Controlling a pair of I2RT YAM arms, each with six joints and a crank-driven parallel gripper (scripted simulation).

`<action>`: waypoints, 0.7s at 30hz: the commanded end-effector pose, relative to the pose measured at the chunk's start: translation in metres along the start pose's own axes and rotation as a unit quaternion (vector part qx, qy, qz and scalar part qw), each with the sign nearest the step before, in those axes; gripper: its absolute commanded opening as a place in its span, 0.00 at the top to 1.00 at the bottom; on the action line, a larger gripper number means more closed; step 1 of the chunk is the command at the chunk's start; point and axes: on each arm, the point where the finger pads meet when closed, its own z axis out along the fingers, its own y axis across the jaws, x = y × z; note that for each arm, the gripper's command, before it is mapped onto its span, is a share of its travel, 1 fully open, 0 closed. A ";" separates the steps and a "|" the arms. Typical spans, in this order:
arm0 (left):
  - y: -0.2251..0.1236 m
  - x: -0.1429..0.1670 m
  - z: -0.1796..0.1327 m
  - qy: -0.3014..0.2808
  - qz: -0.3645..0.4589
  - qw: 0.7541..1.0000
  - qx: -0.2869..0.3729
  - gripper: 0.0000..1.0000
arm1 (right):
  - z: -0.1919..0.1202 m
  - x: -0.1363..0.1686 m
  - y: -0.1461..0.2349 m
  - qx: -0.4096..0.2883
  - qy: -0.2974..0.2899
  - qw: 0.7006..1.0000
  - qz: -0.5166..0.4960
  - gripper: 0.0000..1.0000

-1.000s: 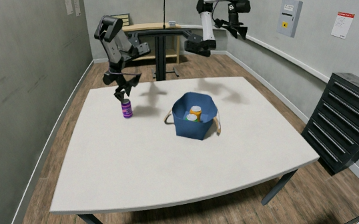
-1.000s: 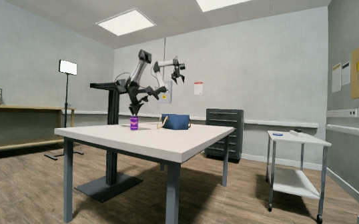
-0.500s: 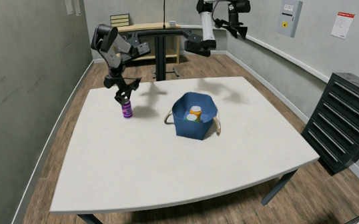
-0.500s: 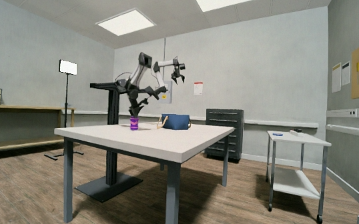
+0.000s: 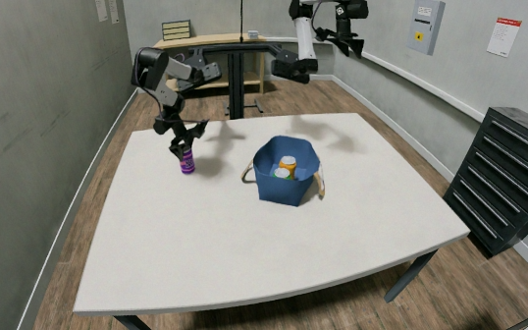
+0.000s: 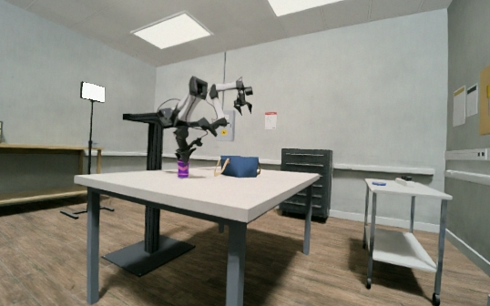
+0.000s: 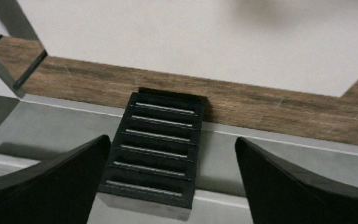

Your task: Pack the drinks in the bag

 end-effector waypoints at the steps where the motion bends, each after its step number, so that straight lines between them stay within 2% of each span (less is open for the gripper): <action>1: 0.002 0.000 -0.016 0.004 -0.011 1.000 -0.023 0.00 | 0.004 0.004 -0.013 0.023 0.007 1.000 -0.012 0.11; 7: 0.002 0.000 -0.016 0.004 -0.011 1.000 -0.023 0.00 | 0.000 0.001 -0.007 0.017 -0.001 1.000 -0.007 0.11; 8: 0.002 0.000 -0.016 0.004 -0.011 1.000 -0.023 0.00 | -0.002 0.000 -0.007 0.019 -0.001 1.000 -0.007 0.22; 21: 0.002 0.000 -0.016 0.004 -0.011 1.000 -0.023 0.00 | -0.002 0.000 -0.007 0.018 -0.001 1.000 -0.007 0.24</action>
